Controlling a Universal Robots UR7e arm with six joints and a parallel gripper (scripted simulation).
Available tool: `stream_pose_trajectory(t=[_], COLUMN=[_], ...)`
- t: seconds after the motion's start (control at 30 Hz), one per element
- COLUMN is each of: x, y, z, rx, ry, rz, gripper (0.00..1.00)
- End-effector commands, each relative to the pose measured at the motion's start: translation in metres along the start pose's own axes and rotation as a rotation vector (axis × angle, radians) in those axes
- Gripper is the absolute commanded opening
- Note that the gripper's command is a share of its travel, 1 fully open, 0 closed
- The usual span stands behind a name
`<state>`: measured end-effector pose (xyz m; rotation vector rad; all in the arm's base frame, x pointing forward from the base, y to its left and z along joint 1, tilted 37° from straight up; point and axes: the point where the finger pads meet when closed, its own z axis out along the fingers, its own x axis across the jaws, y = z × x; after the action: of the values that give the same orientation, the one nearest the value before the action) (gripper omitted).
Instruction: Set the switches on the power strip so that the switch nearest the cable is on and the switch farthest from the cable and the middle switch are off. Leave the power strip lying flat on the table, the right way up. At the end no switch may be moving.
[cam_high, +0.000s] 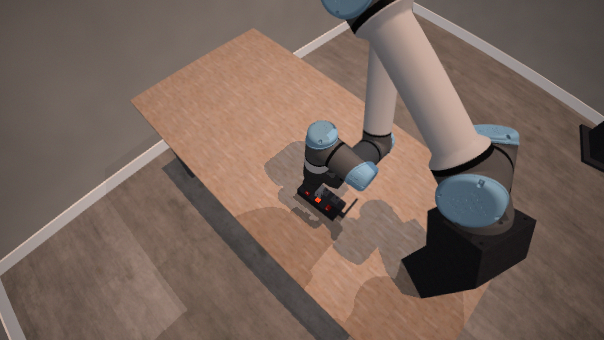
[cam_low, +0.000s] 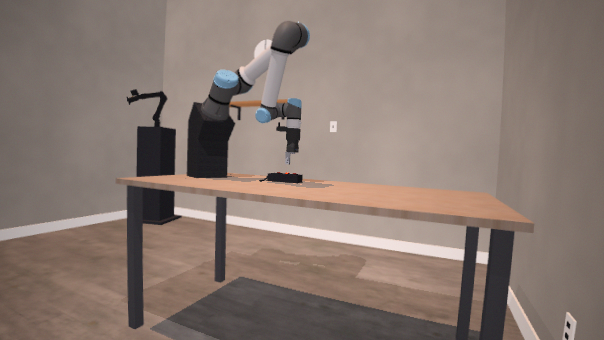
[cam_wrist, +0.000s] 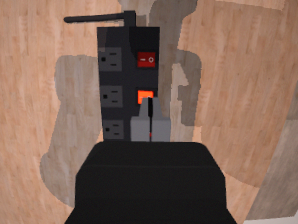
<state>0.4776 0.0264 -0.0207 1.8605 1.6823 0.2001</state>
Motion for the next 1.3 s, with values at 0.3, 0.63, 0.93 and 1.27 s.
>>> stream_pose_trajectory(t=[0.3, 0.63, 0.93, 1.27], x=[0.0, 0.001, 0.001, 0.001], y=[0.0, 0.0, 0.0, 0.0], z=[0.013, 0.024, 0.034, 0.039], rx=[-0.001, -0.001, -0.001, -0.001], ry=[0.0, 0.0, 0.0, 0.0], rz=[0.0, 0.0, 0.0, 0.0], gripper=[0.0, 0.0, 0.0, 0.0])
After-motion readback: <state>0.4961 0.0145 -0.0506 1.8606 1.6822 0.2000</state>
